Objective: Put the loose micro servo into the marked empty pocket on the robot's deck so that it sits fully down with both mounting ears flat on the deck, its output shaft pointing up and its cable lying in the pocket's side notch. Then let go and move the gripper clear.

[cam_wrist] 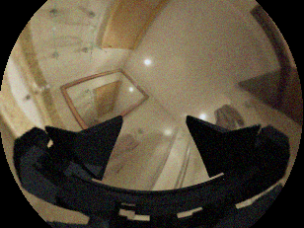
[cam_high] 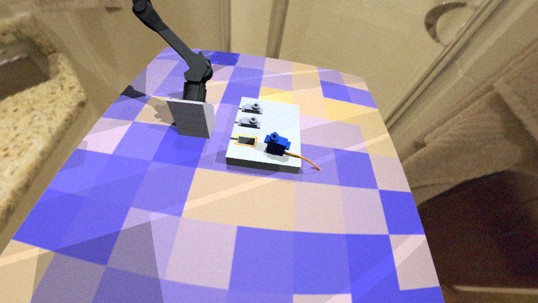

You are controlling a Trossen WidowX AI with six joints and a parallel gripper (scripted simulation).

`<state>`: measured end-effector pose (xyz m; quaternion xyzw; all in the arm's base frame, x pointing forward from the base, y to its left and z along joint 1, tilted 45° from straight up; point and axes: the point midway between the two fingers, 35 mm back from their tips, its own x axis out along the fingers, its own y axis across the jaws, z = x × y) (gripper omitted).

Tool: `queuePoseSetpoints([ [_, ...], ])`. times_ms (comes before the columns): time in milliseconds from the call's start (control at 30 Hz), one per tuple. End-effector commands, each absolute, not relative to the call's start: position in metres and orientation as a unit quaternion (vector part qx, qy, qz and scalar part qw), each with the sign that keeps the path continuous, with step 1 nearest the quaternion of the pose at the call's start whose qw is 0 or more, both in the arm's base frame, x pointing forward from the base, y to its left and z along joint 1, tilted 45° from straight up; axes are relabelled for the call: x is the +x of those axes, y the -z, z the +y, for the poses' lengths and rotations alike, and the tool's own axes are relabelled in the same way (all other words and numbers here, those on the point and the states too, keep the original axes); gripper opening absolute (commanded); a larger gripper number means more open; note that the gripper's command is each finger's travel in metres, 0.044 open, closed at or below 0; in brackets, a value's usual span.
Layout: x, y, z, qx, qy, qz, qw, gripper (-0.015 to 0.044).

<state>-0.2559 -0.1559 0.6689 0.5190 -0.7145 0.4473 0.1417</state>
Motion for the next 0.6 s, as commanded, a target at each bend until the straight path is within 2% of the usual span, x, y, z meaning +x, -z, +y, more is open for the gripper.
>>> queuePoseSetpoints([
  [0, -0.229, -0.685, -0.141, 0.519, -0.431, -0.712, 0.193, 0.0440],
  [567, -0.157, -0.717, -0.106, 0.520, -0.380, -0.691, 0.327, 0.0440],
])
